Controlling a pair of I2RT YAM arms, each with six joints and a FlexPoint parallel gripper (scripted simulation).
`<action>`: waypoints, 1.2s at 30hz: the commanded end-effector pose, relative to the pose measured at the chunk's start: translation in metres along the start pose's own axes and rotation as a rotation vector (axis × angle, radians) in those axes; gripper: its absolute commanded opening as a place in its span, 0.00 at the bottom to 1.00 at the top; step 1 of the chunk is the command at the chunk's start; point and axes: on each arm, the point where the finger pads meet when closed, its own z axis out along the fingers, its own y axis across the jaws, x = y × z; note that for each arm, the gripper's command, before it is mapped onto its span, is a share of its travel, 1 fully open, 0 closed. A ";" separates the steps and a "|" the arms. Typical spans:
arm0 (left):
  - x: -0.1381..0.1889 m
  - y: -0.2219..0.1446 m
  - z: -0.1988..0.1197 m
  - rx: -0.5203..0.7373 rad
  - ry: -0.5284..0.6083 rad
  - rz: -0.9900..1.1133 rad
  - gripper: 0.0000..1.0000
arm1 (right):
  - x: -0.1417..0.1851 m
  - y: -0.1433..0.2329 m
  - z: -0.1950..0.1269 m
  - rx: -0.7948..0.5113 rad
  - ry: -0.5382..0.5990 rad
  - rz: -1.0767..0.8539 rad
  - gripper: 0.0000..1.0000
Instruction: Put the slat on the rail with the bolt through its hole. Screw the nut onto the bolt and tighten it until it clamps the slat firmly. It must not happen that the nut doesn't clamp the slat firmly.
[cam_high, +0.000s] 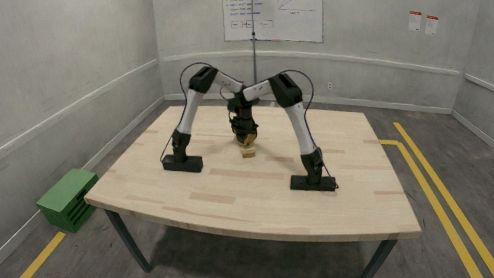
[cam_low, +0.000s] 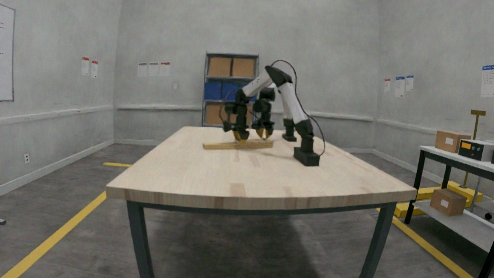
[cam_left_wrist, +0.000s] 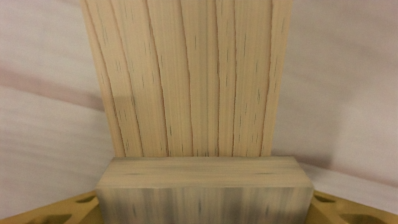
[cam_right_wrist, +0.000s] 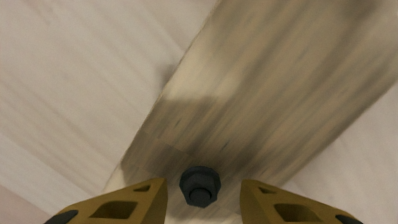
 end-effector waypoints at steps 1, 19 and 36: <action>-0.001 -0.004 -0.005 0.016 -0.008 0.001 0.67 | -0.002 0.002 -0.008 -0.005 -0.012 -0.351 0.36; -0.001 -0.004 -0.005 0.016 -0.008 0.001 0.67 | -0.002 0.002 -0.009 -0.005 -0.011 -1.292 0.36; -0.001 -0.004 -0.005 0.016 -0.008 0.001 0.67 | -0.002 0.002 -0.009 -0.005 -0.011 -1.292 0.36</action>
